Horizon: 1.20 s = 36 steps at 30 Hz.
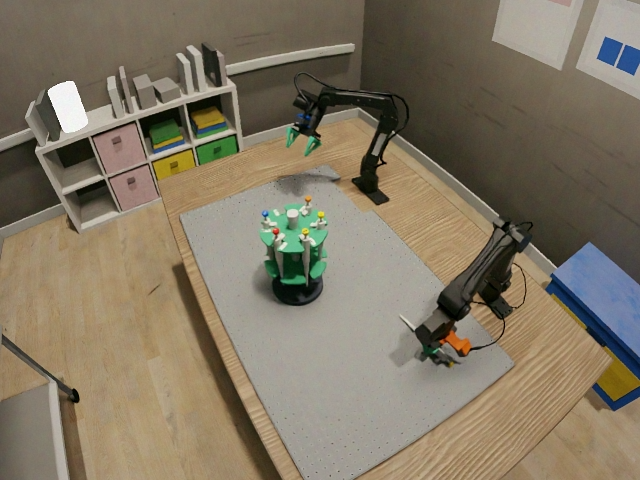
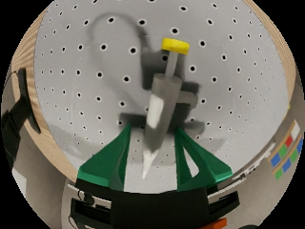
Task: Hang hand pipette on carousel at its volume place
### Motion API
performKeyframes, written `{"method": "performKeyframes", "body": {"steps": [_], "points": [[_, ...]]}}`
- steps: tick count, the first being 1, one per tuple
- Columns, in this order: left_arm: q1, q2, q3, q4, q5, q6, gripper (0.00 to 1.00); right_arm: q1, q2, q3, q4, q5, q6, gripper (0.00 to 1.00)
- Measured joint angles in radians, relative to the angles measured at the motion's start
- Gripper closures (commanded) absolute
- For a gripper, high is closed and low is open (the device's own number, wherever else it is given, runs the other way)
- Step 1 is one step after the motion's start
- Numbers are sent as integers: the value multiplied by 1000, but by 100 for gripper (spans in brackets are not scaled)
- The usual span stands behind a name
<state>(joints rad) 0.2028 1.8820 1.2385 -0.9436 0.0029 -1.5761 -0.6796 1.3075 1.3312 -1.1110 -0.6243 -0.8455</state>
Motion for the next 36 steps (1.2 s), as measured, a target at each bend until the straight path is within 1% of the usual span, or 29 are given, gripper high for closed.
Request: {"method": "performKeyframes", "body": {"steps": [21,36], "points": [[0,0,3,-8,0,0,46,0,0,0,0,0,0,0],[0,-48,100,-121,0,0,46,0,0,0,0,0,0,0]]}}
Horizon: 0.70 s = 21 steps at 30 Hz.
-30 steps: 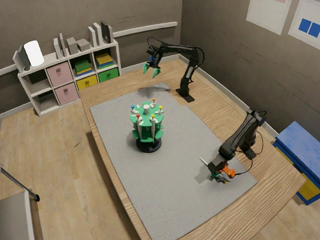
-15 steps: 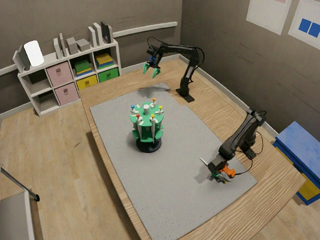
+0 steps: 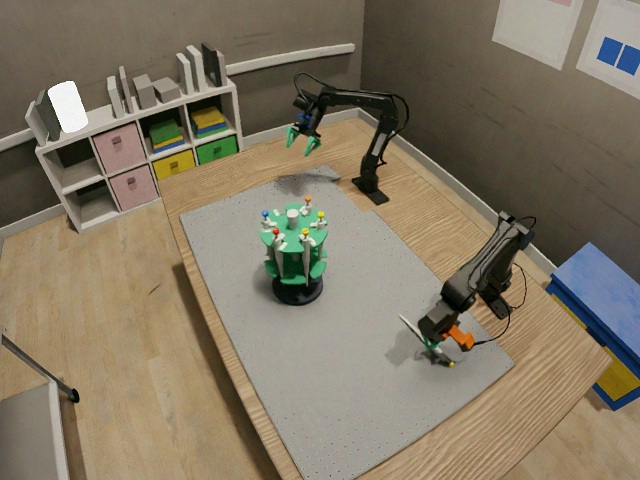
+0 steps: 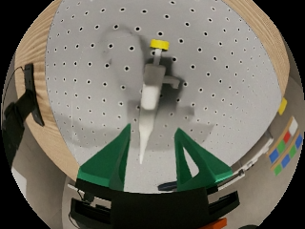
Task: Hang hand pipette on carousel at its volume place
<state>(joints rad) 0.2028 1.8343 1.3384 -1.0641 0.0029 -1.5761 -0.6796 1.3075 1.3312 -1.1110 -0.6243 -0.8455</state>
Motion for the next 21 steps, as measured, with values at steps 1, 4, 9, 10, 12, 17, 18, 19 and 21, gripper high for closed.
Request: {"method": "performKeyframes", "body": {"steps": [1,4,9,10,12,17,18,19,21], "points": [[0,0,5,-9,0,0,46,0,0,0,0,0,0,0],[0,0,25,-37,0,0,46,0,0,0,0,0,0,0],[0,-11,65,-84,0,0,46,0,0,0,0,0,0,0],[0,-14,74,-94,0,0,46,0,0,0,0,0,0,0],[0,-18,94,-114,0,0,46,0,0,0,0,0,0,0],[0,-25,129,-154,0,0,46,0,0,0,0,0,0,0],[0,-25,135,-163,0,0,46,0,0,0,0,0,0,0],[0,-25,142,-172,0,0,46,0,0,0,0,0,0,0],[0,-25,160,-191,0,0,46,0,0,0,0,0,0,0]]}}
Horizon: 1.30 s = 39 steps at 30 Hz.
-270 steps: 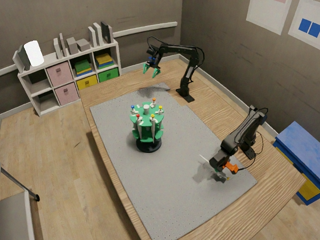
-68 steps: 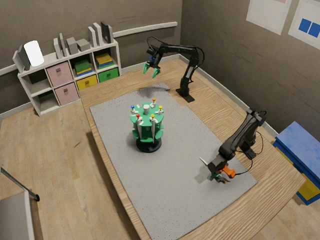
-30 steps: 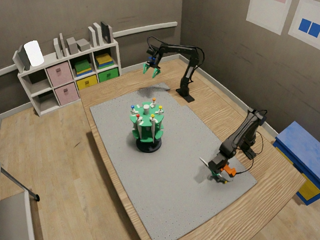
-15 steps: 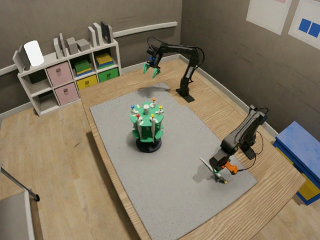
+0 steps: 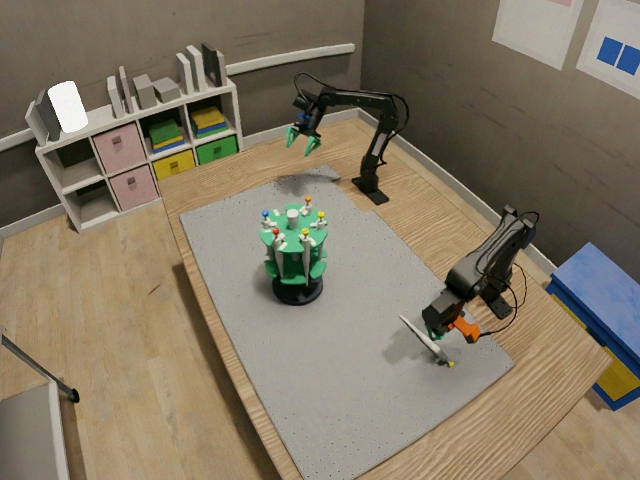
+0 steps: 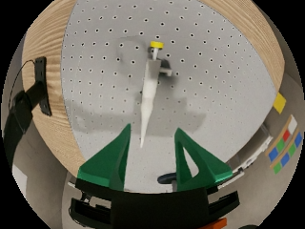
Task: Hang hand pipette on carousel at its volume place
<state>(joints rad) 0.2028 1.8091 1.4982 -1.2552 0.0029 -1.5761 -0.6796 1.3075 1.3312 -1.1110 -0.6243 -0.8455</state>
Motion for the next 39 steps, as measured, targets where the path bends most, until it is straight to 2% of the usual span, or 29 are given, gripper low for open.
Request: {"method": "performKeyframes", "body": {"steps": [11,39], "points": [[0,-1,109,-101,0,0,46,0,0,0,0,0,0,0],[0,0,109,-122,0,0,46,0,0,0,0,0,0,0]]}}
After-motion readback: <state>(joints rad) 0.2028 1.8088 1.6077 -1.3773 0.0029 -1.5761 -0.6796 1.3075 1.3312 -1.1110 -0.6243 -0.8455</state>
